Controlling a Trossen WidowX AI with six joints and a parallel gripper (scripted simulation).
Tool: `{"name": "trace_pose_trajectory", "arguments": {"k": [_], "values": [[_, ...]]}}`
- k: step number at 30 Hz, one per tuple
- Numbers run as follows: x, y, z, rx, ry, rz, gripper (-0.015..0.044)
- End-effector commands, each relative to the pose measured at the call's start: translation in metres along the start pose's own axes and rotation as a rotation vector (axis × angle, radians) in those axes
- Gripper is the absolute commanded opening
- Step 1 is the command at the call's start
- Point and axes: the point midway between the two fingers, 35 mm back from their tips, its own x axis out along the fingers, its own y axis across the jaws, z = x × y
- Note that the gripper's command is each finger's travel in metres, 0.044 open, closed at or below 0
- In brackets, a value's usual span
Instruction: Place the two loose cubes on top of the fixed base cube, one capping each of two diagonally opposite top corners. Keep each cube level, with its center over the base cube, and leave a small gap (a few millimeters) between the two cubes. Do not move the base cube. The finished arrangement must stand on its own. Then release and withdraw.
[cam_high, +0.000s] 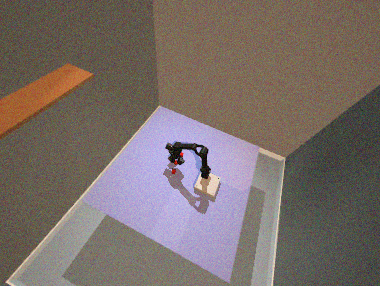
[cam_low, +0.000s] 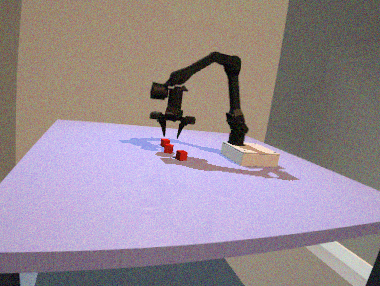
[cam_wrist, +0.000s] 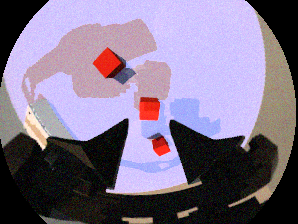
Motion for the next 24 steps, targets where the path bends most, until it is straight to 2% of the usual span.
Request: {"name": "trace_pose_trajectory", "arguments": {"k": [1, 24], "values": [[0.01, -0.001, 0.0, -0.004, -0.001, -0.012, 0.0265], [0.044, -0.002, 0.0, -0.004, -0.001, -0.012, 0.0265]]}}
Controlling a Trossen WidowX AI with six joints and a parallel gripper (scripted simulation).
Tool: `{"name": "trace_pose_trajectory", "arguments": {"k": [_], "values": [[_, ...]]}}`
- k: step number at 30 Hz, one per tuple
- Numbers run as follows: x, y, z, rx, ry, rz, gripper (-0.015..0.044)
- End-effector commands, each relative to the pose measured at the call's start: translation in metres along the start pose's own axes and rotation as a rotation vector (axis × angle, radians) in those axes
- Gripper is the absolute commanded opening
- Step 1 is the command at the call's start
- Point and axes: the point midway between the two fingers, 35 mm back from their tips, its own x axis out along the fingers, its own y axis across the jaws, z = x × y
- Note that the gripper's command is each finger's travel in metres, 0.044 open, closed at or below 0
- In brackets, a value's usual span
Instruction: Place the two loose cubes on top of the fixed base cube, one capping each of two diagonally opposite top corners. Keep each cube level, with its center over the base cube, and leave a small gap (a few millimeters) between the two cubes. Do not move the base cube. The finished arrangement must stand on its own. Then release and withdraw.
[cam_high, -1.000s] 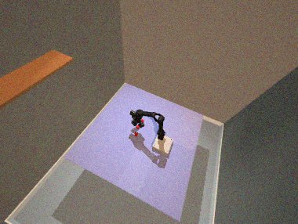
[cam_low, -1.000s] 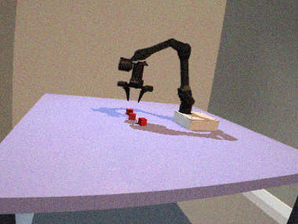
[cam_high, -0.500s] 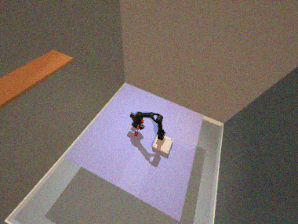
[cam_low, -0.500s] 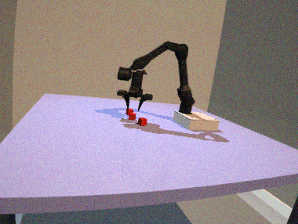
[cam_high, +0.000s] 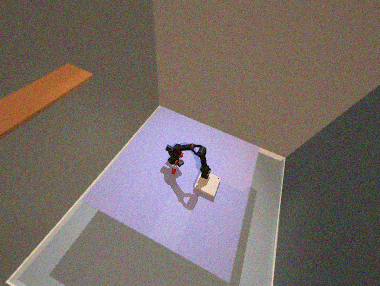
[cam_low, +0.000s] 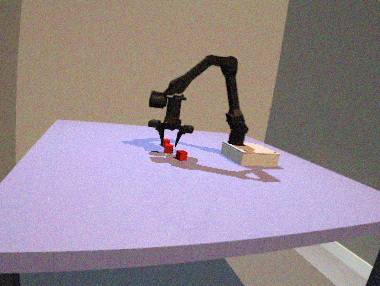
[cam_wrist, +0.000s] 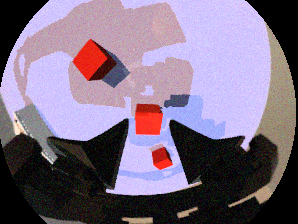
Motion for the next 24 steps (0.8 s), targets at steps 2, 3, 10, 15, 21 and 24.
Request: {"name": "trace_pose_trajectory", "arguments": {"k": [2, 3, 10, 15, 21, 24], "values": [[0.01, 0.002, -0.002, -0.004, 0.006, 0.003, 0.0265], [0.011, 0.002, -0.002, -0.004, 0.006, 0.003, 0.0265], [0.012, 0.002, -0.002, -0.004, 0.006, 0.003, 0.0134], [0.012, 0.002, -0.002, -0.004, 0.006, 0.003, 0.0105], [-0.004, -0.001, 0.0, -0.004, 0.006, 0.002, 0.0105], [-0.013, -0.002, 0.0, -0.004, 0.006, 0.002, 0.0105]]}}
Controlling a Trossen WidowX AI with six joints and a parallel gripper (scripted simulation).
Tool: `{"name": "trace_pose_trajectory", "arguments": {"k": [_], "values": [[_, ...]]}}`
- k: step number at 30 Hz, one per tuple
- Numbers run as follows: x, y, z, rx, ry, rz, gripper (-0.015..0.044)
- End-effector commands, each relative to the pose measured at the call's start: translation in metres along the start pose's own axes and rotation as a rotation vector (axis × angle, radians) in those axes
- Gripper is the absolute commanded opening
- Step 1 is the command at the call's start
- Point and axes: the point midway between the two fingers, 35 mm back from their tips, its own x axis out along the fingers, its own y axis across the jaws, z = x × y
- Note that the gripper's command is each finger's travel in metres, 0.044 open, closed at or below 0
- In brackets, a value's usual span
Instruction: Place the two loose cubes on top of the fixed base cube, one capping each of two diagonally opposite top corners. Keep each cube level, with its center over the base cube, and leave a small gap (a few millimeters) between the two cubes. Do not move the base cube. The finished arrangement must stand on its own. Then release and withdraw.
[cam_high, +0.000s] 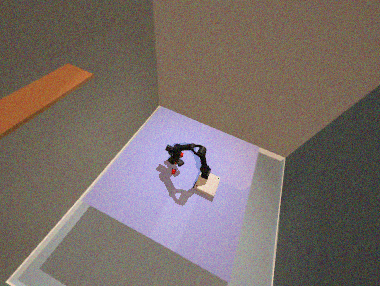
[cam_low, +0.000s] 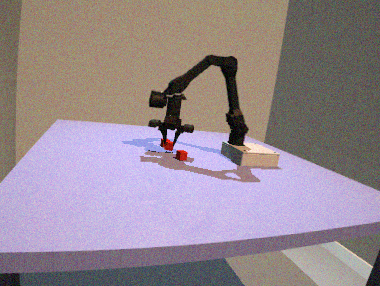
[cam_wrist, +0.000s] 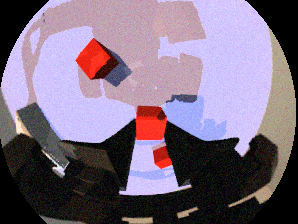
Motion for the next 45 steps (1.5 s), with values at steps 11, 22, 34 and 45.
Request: {"name": "trace_pose_trajectory", "arguments": {"k": [11, 22, 34, 45], "values": [[-0.046, -0.005, 0.002, -0.004, -0.001, -0.011, 0.0105], [-0.081, -0.002, 0.0, -0.004, -0.001, -0.011, 0.0105], [-0.092, 0.004, 0.007, 0.01, -0.003, -0.01, 0.0105], [-0.081, 0.018, 0.031, 0.05, -0.008, -0.005, 0.0105]]}}
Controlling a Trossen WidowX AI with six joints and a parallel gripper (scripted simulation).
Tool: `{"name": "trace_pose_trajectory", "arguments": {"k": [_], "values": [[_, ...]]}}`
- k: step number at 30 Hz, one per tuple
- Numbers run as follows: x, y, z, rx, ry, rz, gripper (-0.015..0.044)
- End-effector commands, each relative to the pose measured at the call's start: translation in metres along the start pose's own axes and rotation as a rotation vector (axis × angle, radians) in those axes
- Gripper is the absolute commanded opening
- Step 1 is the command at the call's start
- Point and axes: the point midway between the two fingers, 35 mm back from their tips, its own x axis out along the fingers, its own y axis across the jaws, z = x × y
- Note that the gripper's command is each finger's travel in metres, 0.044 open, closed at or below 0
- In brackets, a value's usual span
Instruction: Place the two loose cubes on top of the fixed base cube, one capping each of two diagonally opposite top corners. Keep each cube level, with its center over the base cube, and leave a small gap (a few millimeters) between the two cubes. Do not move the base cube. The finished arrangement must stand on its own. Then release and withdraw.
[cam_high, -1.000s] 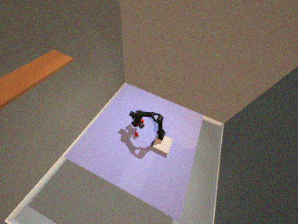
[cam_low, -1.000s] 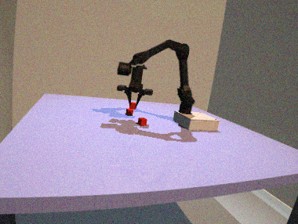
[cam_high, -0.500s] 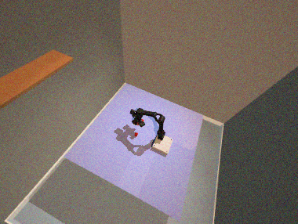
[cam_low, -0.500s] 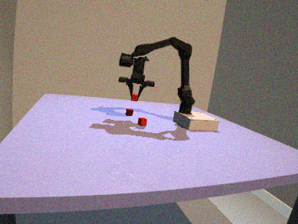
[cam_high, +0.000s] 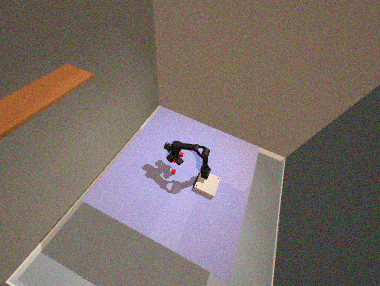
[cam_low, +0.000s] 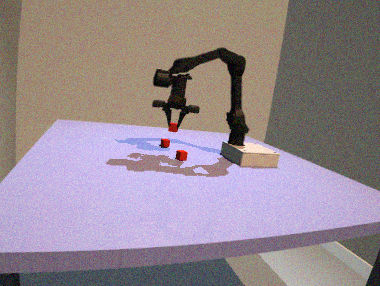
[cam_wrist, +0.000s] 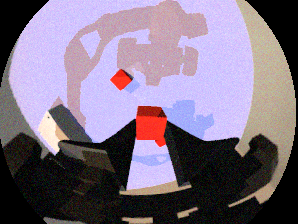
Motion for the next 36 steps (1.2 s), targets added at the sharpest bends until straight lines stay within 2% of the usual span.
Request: {"name": "trace_pose_trajectory", "arguments": {"k": [1, 27, 36], "values": [[0.006, 0.007, 0.009, 0.016, 0.0, 0.005, 0.0105], [0.034, 0.055, 0.065, 0.045, 0.0, 0.004, 0.0105], [0.036, 0.058, 0.068, 0.046, 0.0, 0.004, 0.0105]]}}
